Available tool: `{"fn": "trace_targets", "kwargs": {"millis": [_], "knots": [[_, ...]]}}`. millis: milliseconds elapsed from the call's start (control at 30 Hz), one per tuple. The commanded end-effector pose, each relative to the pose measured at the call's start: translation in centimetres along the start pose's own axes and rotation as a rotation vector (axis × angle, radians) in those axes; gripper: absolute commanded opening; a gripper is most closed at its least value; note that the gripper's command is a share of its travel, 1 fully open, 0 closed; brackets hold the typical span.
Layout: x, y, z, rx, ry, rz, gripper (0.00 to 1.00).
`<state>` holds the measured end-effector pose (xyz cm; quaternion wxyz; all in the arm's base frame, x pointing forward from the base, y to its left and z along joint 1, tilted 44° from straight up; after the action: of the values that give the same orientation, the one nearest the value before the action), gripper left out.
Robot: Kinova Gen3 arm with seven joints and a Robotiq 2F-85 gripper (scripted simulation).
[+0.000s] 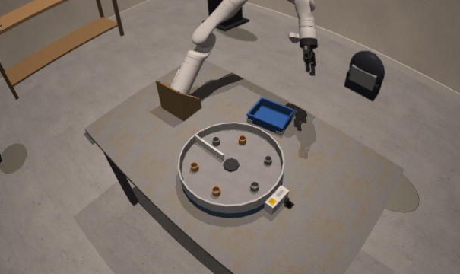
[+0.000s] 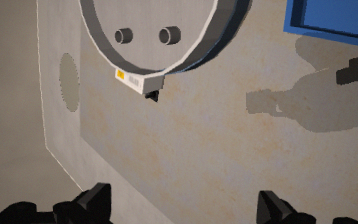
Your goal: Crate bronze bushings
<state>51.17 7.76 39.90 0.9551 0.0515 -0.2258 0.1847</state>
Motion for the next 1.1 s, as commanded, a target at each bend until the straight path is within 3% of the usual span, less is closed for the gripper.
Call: {"fn": "trace_targets", "kwargs": {"millis": [0,333,500,900,1067], "knots": [[-1.5,-1.7,0.6,-0.015,0.003,-0.032,1.00],[-1.5,-1.7,0.6,-0.015,0.003,-0.032,1.00],[-6.1,-5.0,0.2,-0.015,0.004,-0.032,1.00],[-6.1,-5.0,0.2,-0.015,0.004,-0.032,1.00],[-10.8,-8.3,-0.2,-0.015,0.004,-0.031,1.00]]}}
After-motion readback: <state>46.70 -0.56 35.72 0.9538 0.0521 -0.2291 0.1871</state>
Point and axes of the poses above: the point where the finger pads meet when closed, its own z axis back along the fingers, its own y axis across the jaws, x = y × z, the point moved 9 cm from there along z, back along the fingers, and after that the axes turned 8 degrees about z, right-handed, at the moved point
